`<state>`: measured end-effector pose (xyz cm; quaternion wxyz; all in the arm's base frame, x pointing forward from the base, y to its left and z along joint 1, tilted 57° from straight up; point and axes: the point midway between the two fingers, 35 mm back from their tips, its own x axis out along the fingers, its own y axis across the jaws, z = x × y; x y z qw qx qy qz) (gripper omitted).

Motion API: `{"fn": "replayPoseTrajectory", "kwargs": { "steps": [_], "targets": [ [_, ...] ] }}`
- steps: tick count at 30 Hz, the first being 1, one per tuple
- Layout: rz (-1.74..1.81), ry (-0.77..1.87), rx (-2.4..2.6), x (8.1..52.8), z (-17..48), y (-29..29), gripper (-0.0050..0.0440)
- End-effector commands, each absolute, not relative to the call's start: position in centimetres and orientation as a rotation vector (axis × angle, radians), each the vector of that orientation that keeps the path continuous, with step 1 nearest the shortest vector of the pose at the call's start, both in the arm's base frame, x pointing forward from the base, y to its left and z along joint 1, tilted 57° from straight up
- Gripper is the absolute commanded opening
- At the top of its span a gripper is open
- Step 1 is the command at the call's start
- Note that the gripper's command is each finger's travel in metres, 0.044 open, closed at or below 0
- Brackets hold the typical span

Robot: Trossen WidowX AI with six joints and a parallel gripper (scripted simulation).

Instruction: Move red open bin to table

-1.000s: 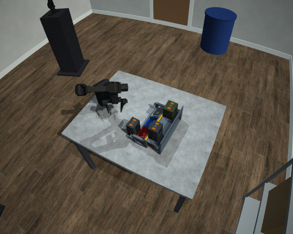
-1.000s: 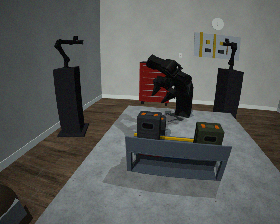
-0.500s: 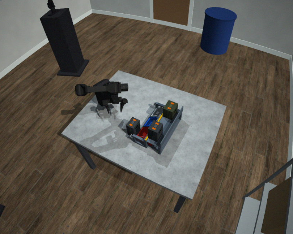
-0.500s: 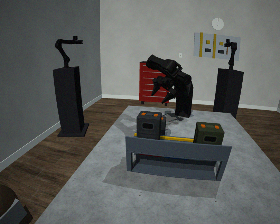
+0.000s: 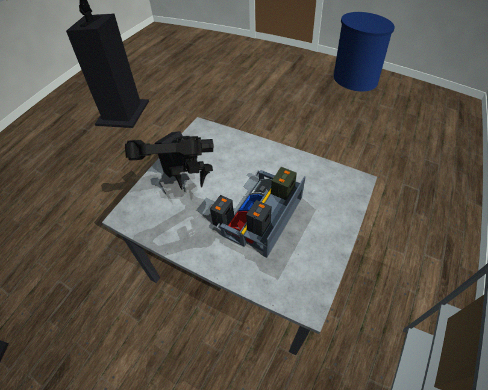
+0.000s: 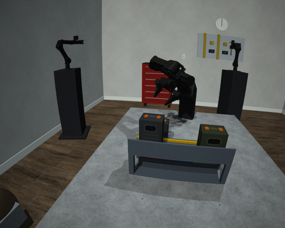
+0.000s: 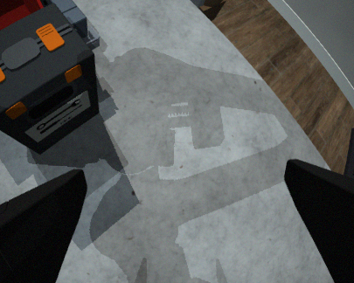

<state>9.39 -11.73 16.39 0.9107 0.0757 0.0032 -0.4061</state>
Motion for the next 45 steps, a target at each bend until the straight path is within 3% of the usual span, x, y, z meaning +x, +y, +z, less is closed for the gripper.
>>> {"fn": "replayPoseTrajectory", "kwargs": {
  "steps": [1, 4, 5, 9, 21, 22, 26, 38, 39, 45],
  "targets": [
    [-0.588, -0.016, 0.153, 11.9, 16.4, -15.1, 0.0440],
    [-0.588, -0.016, 0.153, 11.9, 16.4, -15.1, 0.0440],
    [-0.786, 0.004, 0.150, 9.9, 16.5, -12.4, 0.0440],
    [-0.582, 0.002, 0.112, 11.9, 16.4, -15.1, 0.0440],
    [-0.582, 0.002, 0.112, 11.9, 16.4, -15.1, 0.0440],
    [-0.782, 0.026, 0.111, 9.9, 16.6, -12.4, 0.0440],
    [-0.576, 0.018, 0.082, 11.9, 16.4, -15.1, 0.0440],
    [-0.576, 0.018, 0.082, 11.9, 16.4, -15.1, 0.0440],
    [-0.779, 0.043, 0.083, 9.9, 16.6, -12.4, 0.0440],
    [-0.573, 0.031, 0.061, 11.9, 16.4, -15.1, 0.0440]
  ]
}}
